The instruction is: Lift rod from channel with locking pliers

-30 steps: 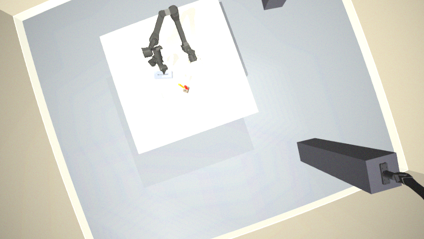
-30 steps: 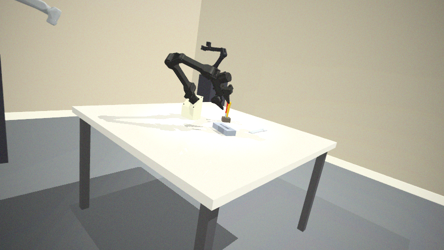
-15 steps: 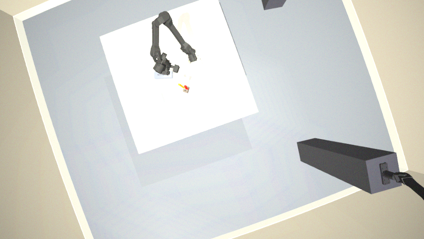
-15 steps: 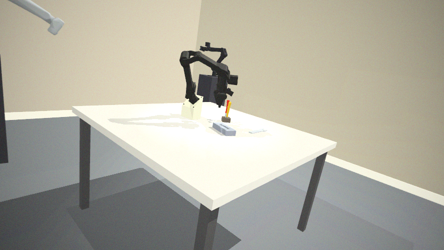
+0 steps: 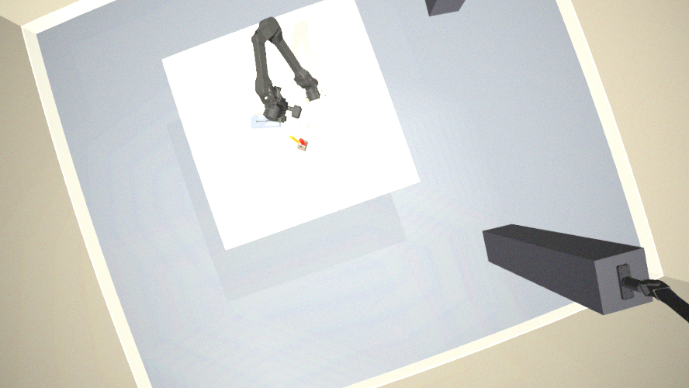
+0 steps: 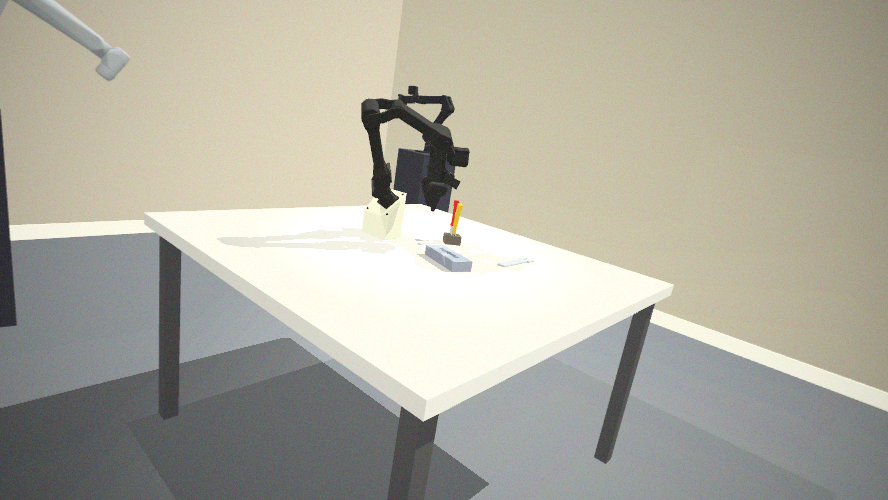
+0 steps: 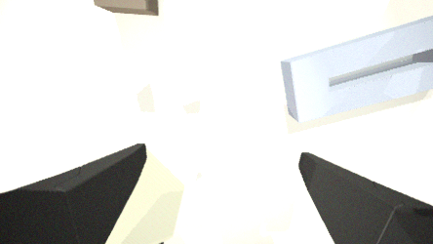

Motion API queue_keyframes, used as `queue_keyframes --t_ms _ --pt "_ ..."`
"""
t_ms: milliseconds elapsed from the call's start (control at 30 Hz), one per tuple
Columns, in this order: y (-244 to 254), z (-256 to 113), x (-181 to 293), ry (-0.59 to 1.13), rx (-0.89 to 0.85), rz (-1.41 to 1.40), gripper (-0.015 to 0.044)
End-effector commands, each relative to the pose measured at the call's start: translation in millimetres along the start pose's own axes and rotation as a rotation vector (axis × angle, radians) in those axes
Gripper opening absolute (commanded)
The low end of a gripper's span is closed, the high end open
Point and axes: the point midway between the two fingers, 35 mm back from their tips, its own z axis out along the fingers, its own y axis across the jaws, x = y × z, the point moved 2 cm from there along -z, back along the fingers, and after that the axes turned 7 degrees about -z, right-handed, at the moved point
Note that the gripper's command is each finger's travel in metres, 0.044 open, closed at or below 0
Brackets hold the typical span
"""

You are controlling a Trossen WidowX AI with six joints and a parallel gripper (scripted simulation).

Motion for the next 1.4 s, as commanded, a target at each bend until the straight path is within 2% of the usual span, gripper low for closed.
queue_keyframes --t_ms 0,400,500,800,1367 --pt "26.4 1.5 5.1 0.004 -0.004 0.001 0.044" --pt "93.9 1.0 14.7 0.004 -0.007 -0.001 0.044" --pt "93.3 1.0 10.2 0.003 -0.007 -0.001 0.044" --pt "86.4 1.0 -43.2 0.0 -0.007 0.001 0.044" --pt "80.2 9.3 -89.6 -0.003 -0.006 0.003 0.044"
